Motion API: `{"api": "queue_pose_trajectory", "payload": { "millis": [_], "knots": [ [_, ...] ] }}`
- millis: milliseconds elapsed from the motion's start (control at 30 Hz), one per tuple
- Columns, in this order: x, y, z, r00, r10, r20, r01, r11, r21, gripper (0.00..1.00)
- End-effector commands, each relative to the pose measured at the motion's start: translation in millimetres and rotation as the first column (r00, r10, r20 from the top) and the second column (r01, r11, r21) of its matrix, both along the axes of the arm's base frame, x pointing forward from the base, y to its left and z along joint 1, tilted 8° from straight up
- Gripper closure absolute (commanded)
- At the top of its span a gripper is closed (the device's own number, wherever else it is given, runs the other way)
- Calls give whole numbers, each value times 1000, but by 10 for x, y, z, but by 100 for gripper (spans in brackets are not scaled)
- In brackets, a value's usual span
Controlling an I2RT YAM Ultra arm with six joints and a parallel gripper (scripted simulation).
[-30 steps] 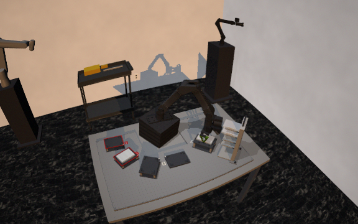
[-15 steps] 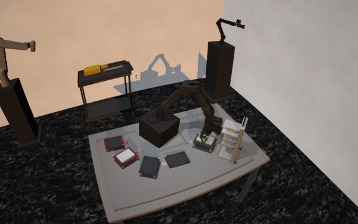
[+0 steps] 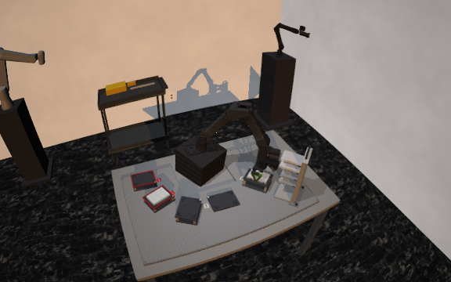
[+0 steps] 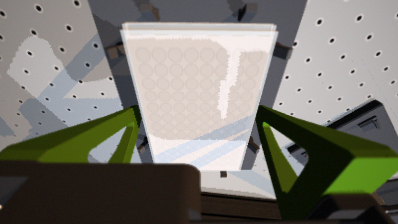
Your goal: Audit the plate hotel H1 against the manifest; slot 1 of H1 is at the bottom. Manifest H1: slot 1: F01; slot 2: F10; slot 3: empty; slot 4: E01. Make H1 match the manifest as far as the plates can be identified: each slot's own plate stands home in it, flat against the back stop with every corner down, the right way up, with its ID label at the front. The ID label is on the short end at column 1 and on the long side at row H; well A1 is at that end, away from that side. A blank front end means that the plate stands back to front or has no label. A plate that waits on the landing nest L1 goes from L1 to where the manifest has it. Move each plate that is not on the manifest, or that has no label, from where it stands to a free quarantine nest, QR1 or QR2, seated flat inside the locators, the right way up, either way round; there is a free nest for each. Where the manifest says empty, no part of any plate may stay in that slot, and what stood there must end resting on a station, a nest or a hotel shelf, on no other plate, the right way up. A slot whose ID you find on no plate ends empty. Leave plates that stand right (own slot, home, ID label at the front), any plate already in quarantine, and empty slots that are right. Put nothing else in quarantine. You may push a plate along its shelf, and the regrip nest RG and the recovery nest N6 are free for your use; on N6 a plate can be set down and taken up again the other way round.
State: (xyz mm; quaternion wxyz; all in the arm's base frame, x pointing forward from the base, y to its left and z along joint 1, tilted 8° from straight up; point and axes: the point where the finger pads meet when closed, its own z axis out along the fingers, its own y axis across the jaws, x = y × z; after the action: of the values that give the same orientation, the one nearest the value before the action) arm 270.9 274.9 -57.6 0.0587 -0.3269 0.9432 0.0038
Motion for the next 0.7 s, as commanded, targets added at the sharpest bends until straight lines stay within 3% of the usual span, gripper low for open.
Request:
{"api": "queue_pose_trajectory", "payload": {
  "millis": [0, 333, 667],
  "knots": [
    [44, 47, 46, 1000, 1, 19, -1, 1000, 20, 0],
    [44, 47, 46, 1000, 1, 19, -1, 1000, 20, 0],
    [3, 26, 377, 1000, 1, 19, -1, 1000, 20, 0]
  ]
}}
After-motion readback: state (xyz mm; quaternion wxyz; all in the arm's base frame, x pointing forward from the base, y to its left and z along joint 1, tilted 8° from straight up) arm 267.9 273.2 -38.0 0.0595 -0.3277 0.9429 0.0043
